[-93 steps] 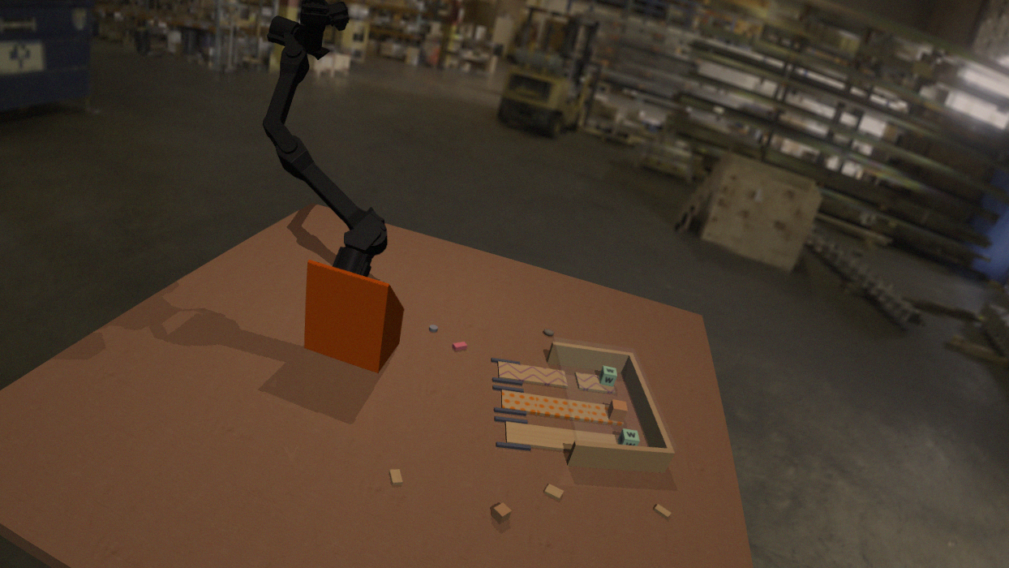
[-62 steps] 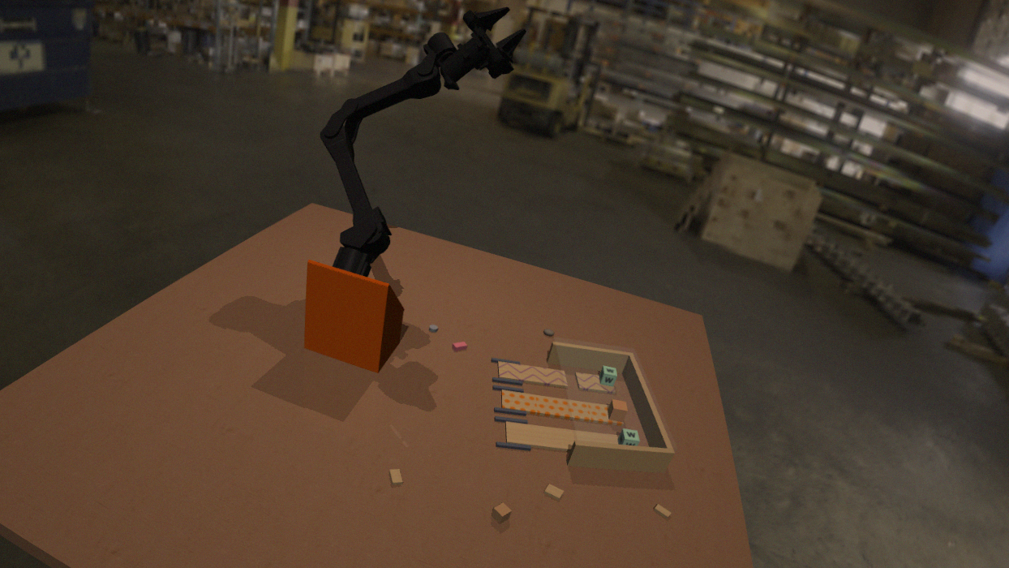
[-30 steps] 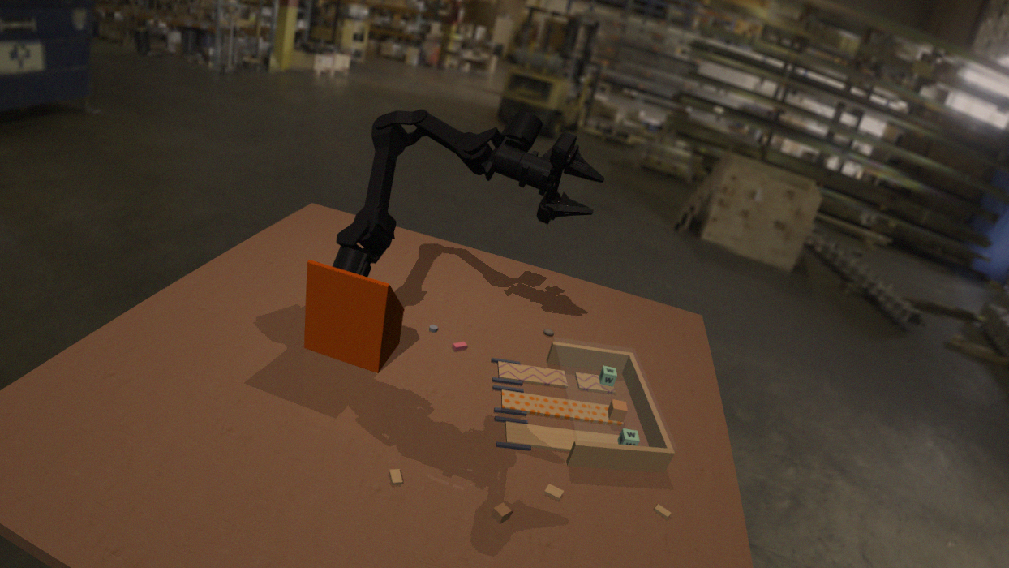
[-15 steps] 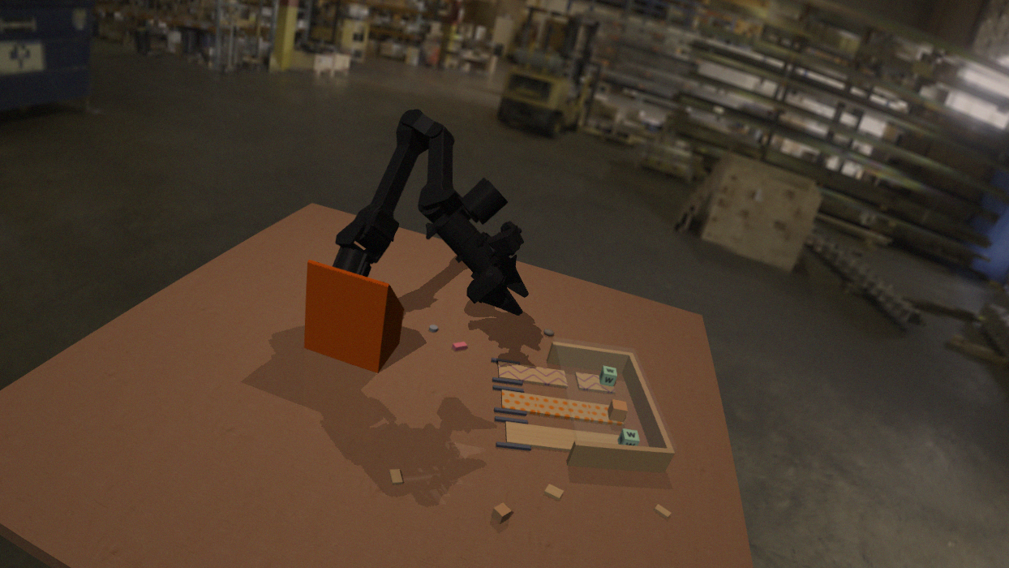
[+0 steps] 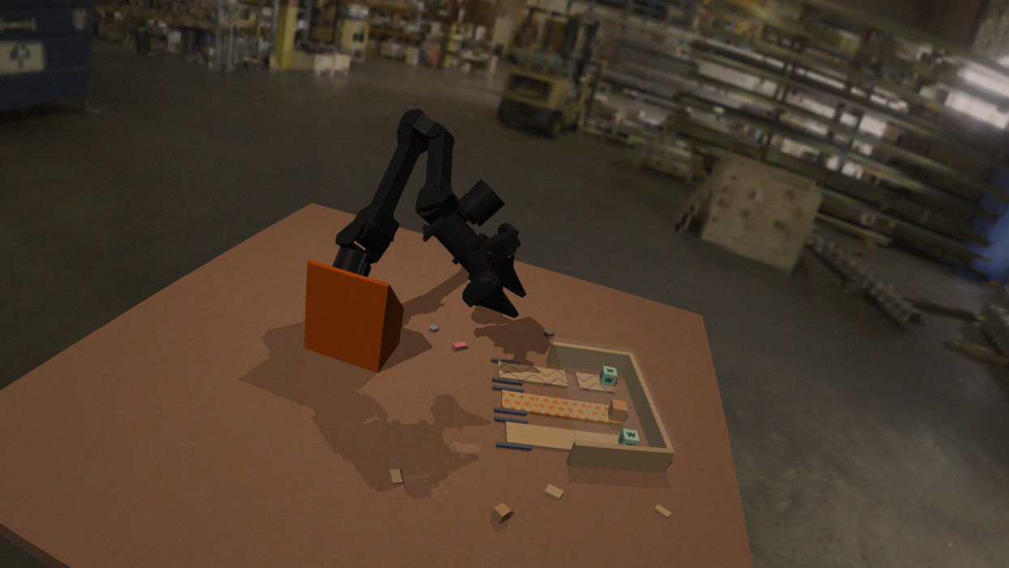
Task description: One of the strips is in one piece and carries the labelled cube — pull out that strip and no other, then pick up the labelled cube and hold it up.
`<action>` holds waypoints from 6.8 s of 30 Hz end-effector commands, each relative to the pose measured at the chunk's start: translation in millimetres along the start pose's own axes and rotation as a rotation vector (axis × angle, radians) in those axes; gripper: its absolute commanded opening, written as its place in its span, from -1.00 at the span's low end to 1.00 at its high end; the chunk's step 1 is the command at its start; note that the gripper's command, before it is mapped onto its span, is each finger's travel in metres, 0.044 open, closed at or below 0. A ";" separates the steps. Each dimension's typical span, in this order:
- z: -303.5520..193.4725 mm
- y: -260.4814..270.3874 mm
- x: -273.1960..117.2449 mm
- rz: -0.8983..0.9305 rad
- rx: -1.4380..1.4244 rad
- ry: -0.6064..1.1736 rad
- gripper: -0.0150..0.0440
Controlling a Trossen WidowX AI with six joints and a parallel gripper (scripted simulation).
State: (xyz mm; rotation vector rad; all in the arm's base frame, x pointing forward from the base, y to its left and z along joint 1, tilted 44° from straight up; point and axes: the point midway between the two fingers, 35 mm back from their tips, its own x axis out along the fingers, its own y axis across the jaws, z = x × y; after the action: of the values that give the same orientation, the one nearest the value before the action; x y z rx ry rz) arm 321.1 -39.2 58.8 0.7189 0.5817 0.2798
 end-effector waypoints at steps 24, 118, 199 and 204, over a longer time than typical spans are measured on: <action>8.2 -72.2 87.8 -0.051 -0.104 0.461 -0.49; -92.1 -107.3 181.2 0.119 -0.215 0.946 -0.49; -116.1 -119.4 158.7 0.119 -0.214 0.947 -0.49; -120.6 -121.4 153.0 0.118 -0.214 0.947 -0.49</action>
State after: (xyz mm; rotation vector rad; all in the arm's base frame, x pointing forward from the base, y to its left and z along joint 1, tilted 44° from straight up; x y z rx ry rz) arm 391.5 2.4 -152.3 0.3786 1.3554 0.7954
